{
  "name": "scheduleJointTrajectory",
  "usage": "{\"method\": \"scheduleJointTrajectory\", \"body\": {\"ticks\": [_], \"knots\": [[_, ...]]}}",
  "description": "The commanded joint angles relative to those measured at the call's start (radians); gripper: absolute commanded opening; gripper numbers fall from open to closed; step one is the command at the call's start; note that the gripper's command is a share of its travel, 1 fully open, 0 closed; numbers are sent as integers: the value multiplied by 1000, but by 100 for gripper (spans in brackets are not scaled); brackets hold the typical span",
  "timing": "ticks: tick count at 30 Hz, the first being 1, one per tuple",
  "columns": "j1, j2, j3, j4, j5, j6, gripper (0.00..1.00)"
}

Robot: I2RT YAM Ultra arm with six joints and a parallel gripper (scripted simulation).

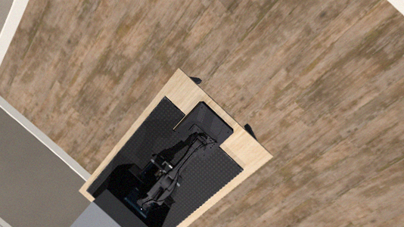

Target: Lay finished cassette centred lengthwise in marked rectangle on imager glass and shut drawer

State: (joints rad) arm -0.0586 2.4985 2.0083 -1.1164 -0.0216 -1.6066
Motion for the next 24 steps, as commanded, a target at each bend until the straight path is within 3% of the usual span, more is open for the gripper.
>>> {"method": "scheduleJointTrajectory", "body": {"ticks": [1,17,18,20,21,24], "knots": [[8,8,36,-14,-13,11,91],[3,7,41,-20,-13,12,91],[1,-49,-37,42,-14,12,91],[2,-46,-29,39,-14,12,91],[1,-48,12,40,-14,11,91],[2,-4,25,15,-14,12,91]]}}
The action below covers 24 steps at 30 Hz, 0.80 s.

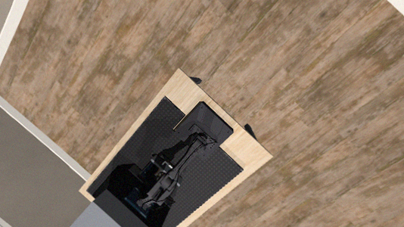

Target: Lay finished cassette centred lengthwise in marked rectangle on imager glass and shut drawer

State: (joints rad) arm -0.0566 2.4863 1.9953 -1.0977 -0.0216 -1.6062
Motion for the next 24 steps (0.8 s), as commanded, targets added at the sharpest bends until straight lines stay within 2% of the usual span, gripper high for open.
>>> {"method": "scheduleJointTrajectory", "body": {"ticks": [1,3,4,5,11,12,14,15,17,20,21,24], "knots": [[-1,-46,-38,52,-14,12,91],[-1,-42,-29,49,-14,12,91],[-1,-35,12,50,-15,12,91],[-1,-12,18,48,-15,12,91],[0,5,36,15,-14,12,91],[-1,-49,-41,76,-15,12,91],[-1,-45,-32,73,-15,12,91],[-1,-43,9,74,-15,12,91],[0,-6,18,71,-15,13,91],[0,1,31,40,-15,13,91],[-1,-53,-45,101,-16,13,91],[-1,-51,-41,100,-16,13,91]]}}
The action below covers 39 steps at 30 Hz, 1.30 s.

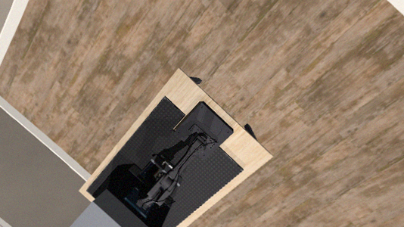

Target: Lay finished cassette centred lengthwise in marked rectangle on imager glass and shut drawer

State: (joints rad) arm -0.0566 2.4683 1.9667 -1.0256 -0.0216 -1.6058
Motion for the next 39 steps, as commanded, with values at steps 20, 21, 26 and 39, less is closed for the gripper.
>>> {"method": "scheduleJointTrajectory", "body": {"ticks": [20,21,26,39], "knots": [[1,-1,24,46,-16,14,91],[1,0,26,39,-16,14,91],[2,4,39,23,-16,14,91],[3,1,48,17,-16,15,91]]}}
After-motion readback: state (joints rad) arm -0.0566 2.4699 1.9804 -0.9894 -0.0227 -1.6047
